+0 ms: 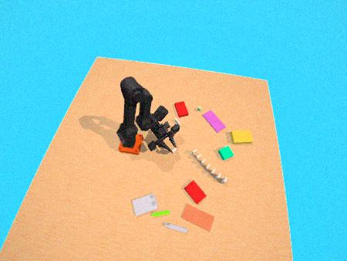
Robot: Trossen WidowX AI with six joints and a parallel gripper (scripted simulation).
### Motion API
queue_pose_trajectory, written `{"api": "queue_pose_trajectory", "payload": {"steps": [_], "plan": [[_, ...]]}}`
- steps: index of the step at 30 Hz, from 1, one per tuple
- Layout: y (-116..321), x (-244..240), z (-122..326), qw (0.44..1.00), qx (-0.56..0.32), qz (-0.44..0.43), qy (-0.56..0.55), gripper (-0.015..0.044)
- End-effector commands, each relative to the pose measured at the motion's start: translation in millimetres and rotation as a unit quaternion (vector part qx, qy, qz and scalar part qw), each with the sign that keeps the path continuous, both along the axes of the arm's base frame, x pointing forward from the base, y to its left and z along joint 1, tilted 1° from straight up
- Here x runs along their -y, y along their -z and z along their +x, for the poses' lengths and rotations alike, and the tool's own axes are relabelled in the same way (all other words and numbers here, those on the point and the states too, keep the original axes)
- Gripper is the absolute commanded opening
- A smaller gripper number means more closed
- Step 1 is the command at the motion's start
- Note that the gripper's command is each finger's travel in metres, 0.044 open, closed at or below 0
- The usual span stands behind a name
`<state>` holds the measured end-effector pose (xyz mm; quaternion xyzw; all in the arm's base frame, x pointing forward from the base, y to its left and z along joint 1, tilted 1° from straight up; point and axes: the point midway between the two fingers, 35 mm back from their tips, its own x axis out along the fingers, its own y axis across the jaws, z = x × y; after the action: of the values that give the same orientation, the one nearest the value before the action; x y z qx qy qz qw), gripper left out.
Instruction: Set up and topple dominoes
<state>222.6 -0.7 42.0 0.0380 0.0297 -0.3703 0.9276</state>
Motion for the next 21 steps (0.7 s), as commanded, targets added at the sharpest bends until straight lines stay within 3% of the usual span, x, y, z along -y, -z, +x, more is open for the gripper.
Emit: {"api": "queue_pose_trajectory", "payload": {"steps": [1,21], "plan": [[6,3,-3,1.0,-0.006,-0.003,-0.002,0.0107],[23,14,-12,1.0,-0.004,0.001,0.0,0.0107]]}}
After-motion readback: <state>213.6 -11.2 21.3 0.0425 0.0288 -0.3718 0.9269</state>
